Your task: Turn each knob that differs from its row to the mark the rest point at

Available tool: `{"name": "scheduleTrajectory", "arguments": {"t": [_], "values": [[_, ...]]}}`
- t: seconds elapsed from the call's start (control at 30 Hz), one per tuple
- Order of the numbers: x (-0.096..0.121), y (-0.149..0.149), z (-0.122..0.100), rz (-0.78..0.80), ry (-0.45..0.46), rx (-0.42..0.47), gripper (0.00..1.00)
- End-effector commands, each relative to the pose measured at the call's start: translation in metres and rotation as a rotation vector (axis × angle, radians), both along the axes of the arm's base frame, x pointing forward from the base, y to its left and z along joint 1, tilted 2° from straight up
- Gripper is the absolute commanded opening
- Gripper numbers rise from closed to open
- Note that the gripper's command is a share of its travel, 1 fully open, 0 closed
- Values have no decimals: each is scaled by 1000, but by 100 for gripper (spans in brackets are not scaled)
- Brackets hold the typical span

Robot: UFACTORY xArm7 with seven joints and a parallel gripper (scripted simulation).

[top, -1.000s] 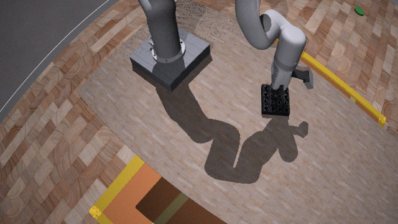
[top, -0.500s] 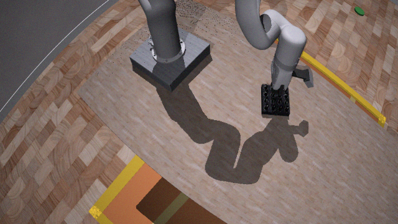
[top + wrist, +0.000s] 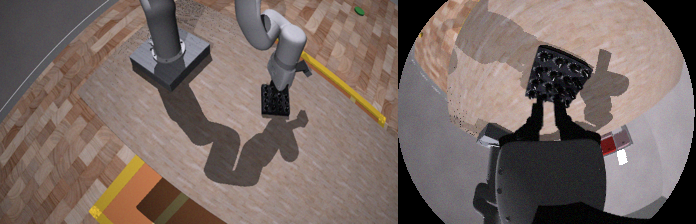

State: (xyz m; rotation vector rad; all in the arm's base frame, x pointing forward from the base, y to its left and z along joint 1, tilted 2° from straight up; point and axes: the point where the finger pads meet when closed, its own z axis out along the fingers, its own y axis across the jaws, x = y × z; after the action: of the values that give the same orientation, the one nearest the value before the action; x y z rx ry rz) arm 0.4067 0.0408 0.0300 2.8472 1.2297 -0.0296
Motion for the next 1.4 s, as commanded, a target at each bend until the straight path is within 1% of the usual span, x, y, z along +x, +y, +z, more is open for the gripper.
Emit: {"name": "scheduleTrajectory", "arguments": {"t": [0.0,0.13,0.2,0.23,0.7,0.77,0.8,1.27,1.33,1.37], "values": [[1,1,1,155,7,14,19],[1,1,2,267,12,15,19],[1,1,2,267,12,15,19],[1,1,2,343,16,16,19],[0,1,4,721,31,19,19],[0,1,4,721,31,19,19],[0,1,5,803,35,19,19],[0,2,8,1176,47,20,19],[0,2,8,1176,47,20,19],[0,2,8,1257,50,20,19]]}}
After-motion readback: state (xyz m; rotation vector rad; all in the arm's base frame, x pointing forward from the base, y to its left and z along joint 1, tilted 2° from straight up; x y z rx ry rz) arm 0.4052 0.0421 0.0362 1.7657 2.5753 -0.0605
